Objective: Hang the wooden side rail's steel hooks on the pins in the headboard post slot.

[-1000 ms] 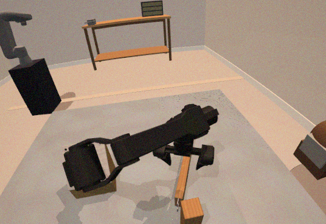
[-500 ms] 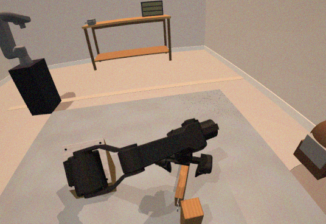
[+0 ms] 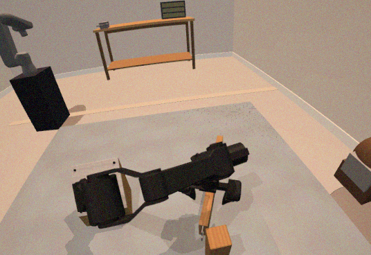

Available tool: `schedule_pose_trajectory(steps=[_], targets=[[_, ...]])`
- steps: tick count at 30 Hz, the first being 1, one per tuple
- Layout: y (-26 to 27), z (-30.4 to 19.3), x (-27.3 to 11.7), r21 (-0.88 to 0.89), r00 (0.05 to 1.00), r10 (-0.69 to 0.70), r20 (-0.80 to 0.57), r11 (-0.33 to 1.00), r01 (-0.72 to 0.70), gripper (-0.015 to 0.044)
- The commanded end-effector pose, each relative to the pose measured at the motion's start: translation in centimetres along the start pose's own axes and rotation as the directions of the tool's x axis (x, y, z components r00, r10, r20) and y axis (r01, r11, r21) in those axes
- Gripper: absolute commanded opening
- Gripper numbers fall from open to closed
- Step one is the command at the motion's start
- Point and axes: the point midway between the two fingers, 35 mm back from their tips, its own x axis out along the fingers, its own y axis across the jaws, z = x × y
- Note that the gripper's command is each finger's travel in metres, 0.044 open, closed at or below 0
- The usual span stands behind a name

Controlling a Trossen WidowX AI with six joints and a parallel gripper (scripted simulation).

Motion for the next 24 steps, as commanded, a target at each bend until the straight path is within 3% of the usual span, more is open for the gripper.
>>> schedule_pose_trajectory(steps=[1,24], targets=[[0.1,0.0,0.9,-0.007,1.000,0.001,-0.004,1.000,-0.001,0.0440],[0.1,-0.2,4.5,-0.007,1.000,0.000,-0.007,1.000,0.000,0.0440]])
